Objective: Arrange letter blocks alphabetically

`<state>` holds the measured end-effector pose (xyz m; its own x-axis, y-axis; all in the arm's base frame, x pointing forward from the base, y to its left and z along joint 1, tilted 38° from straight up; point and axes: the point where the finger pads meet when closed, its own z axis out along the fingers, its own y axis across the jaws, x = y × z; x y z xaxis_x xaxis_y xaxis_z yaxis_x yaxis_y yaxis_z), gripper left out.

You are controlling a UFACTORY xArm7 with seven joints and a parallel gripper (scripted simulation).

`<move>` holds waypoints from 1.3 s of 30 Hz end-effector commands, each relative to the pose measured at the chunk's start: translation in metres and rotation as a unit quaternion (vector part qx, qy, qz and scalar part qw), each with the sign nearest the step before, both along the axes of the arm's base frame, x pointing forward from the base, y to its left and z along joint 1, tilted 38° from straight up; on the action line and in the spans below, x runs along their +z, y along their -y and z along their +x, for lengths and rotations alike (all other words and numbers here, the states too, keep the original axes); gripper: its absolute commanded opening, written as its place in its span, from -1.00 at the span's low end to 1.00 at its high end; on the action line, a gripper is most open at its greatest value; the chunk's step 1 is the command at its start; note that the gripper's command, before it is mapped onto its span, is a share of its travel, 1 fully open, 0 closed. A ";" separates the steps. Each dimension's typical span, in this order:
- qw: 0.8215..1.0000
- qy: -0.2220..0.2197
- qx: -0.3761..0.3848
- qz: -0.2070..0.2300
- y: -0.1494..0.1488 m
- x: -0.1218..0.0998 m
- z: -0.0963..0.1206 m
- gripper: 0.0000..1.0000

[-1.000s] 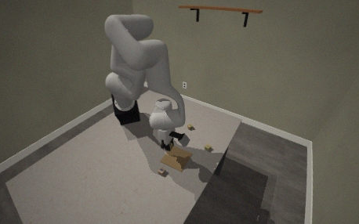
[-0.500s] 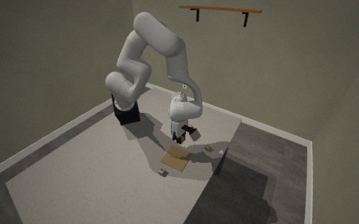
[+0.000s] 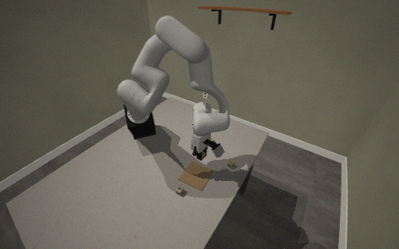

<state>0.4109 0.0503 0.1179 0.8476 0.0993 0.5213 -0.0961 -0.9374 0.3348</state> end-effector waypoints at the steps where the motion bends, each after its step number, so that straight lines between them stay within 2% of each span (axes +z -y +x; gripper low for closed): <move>1: 1.000 0.001 0.000 0.000 0.002 -0.004 0.004 -0.47; 8: 1.000 0.001 0.000 0.000 0.010 -0.024 0.017 -0.47; 10: 1.000 0.001 0.000 0.000 0.010 -0.024 0.017 -0.47; 23: 1.000 0.001 0.000 0.000 0.028 -0.068 0.047 -0.47; 39: 1.000 0.001 0.000 0.000 0.030 -0.073 0.050 -0.47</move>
<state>0.4605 0.0196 0.0448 0.8496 0.0975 0.5183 -0.0989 -0.9358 0.3383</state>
